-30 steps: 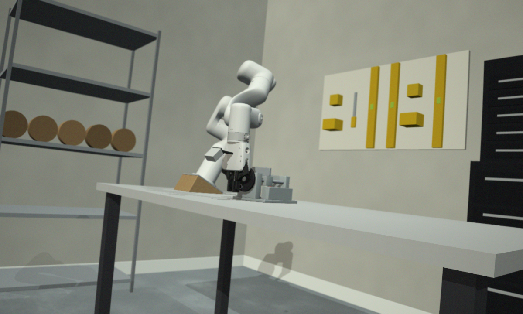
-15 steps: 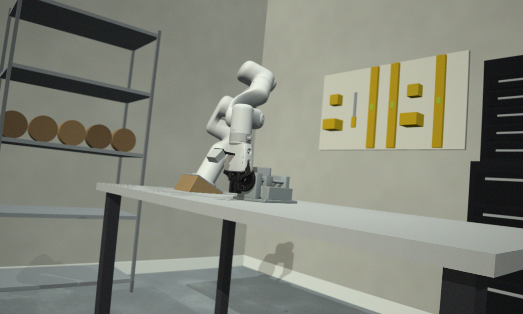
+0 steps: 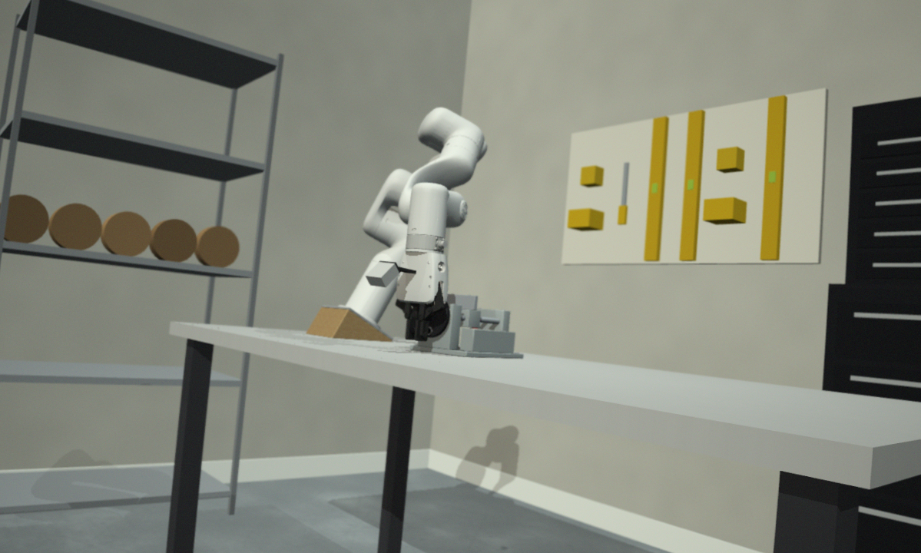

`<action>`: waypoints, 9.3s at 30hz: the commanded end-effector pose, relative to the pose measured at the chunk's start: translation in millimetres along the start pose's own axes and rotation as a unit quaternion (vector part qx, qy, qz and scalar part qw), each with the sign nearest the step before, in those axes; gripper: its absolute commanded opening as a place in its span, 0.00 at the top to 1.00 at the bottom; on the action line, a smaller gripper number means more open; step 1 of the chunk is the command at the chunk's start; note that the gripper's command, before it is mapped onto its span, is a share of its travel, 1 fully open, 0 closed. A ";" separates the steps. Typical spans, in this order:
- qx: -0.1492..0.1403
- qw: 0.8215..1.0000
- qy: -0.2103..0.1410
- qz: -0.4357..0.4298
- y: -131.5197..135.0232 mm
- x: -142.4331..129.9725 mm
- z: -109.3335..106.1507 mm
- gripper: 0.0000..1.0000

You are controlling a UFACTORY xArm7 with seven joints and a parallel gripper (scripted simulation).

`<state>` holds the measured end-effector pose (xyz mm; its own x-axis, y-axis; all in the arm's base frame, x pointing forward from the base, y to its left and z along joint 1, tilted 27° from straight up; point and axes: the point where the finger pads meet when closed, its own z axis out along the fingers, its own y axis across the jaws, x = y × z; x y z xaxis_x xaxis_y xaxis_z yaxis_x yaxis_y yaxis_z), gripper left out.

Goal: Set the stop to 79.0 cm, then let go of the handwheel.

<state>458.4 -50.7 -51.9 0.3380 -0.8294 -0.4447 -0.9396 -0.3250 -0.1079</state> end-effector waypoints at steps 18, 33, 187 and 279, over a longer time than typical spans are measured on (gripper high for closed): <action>0.002 1.000 0.002 0.000 -5.2 1.4 -2.3 0.94; 0.002 1.000 0.002 0.000 -5.7 1.4 -2.4 0.94; 0.002 1.000 0.002 0.000 23.0 1.2 -56.8 0.94; 0.002 1.000 0.002 0.000 9.5 1.2 -64.2 0.94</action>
<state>460.5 -79.9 4.6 0.3391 -0.8293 -0.4441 -0.9392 -0.3254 -0.1095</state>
